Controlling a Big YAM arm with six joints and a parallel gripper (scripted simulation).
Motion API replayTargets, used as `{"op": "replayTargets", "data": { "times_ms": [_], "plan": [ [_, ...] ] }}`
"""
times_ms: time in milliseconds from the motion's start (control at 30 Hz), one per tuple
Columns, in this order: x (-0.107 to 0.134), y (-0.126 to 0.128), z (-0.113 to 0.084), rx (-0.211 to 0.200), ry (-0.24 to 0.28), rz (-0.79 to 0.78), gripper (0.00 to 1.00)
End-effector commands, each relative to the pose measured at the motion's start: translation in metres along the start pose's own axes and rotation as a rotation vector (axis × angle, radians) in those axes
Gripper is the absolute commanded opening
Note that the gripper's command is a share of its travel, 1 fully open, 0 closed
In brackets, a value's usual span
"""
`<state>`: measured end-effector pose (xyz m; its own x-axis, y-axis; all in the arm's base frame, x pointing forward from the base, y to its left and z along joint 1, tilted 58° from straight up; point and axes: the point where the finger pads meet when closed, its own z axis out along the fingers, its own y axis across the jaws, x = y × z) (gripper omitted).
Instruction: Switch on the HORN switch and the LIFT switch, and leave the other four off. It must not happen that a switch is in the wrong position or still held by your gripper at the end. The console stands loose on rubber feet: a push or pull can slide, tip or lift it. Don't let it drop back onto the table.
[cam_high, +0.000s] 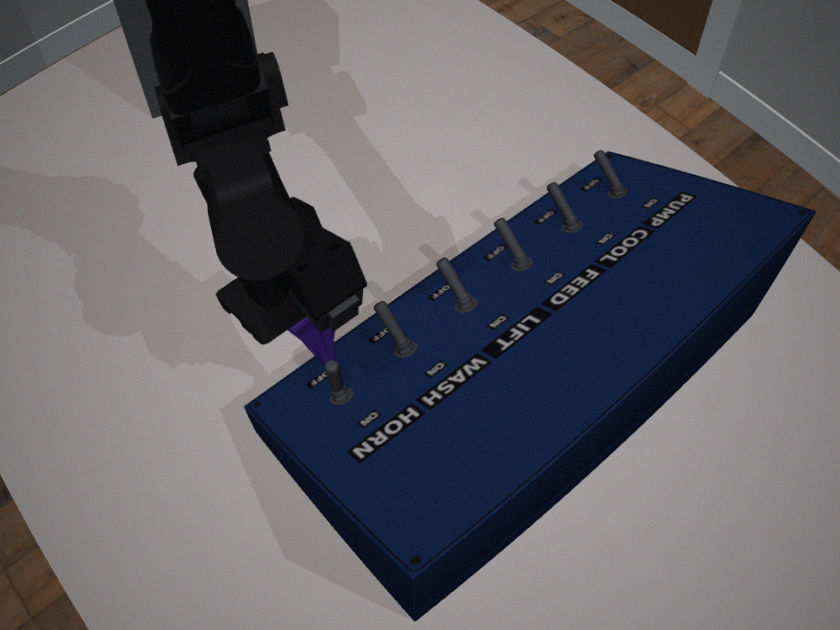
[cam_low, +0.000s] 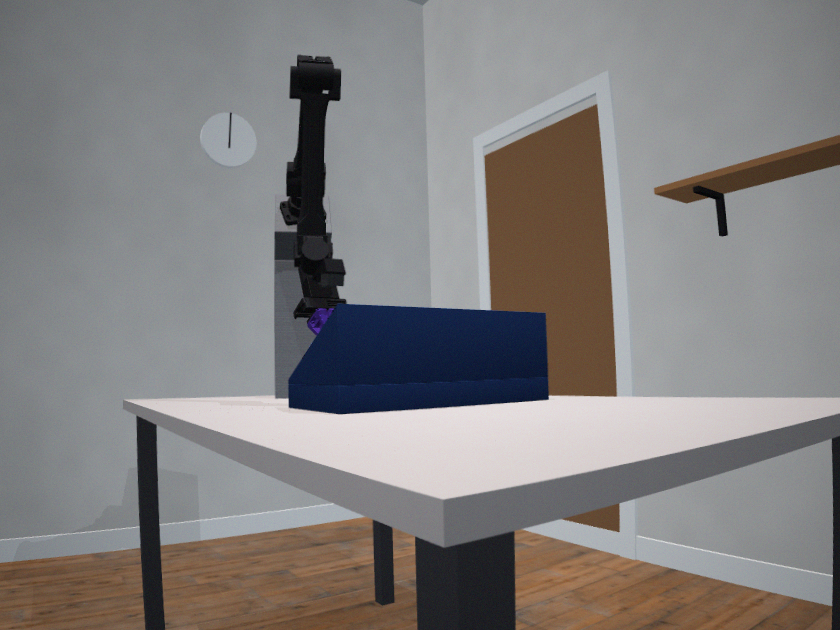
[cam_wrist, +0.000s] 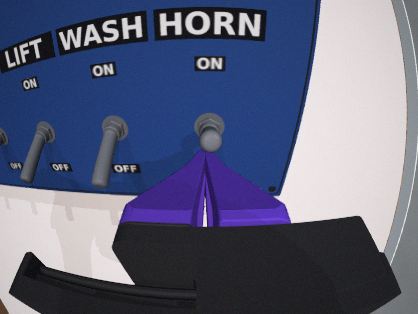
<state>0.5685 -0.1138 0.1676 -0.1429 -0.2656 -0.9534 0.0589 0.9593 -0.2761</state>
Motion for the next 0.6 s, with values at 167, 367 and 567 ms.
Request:
{"op": "replayTargets", "data": {
  "times_ms": [167, 367, 567],
  "plan": [
    [0.02, -0.004, -0.005, 0.009, -0.016, 0.001, 0.0],
    [0.005, -0.002, -0.005, 0.005, -0.043, -0.005, 0.0],
    [0.004, -0.007, -0.015, 0.017, -0.049, -0.007, 0.0]
  ]
}}
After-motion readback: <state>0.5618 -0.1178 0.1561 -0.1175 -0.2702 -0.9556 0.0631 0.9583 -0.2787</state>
